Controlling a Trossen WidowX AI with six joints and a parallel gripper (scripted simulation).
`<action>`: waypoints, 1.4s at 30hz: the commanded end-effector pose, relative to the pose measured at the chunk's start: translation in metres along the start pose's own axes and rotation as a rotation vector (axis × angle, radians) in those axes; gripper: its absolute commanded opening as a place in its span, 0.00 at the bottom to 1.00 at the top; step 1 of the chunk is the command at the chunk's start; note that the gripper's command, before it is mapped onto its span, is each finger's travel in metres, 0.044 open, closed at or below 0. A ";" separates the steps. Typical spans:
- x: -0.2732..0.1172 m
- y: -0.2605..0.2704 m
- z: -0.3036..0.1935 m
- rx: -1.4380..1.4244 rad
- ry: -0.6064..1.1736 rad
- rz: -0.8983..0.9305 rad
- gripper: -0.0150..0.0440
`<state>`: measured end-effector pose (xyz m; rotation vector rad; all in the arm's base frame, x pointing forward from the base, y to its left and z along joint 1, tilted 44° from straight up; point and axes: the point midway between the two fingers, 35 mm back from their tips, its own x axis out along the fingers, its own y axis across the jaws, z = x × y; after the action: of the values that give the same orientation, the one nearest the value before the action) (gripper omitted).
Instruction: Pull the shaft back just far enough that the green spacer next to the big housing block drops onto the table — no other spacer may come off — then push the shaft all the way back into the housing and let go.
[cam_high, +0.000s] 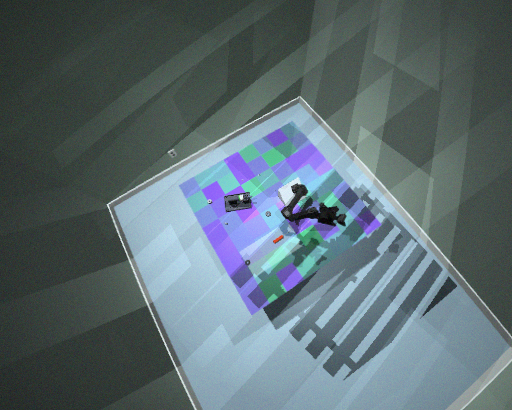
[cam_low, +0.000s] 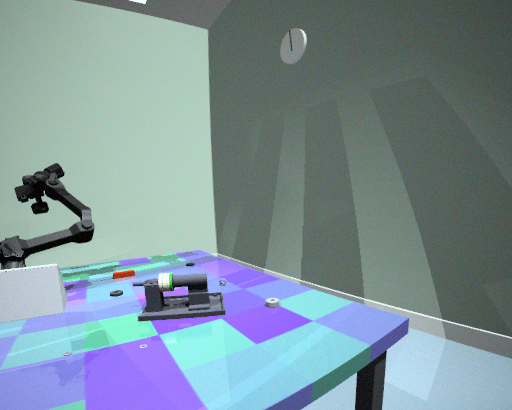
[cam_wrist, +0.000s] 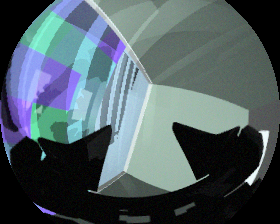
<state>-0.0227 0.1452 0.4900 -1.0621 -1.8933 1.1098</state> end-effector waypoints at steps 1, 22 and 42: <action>0.000 -0.001 0.001 -0.001 -0.006 -0.007 0.98; -0.097 -0.114 0.240 0.007 -0.939 -0.420 1.00; -0.356 -0.084 0.329 -0.122 -1.830 -0.424 1.00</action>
<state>-0.1974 -0.2781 0.3956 0.7077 -3.1068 1.8074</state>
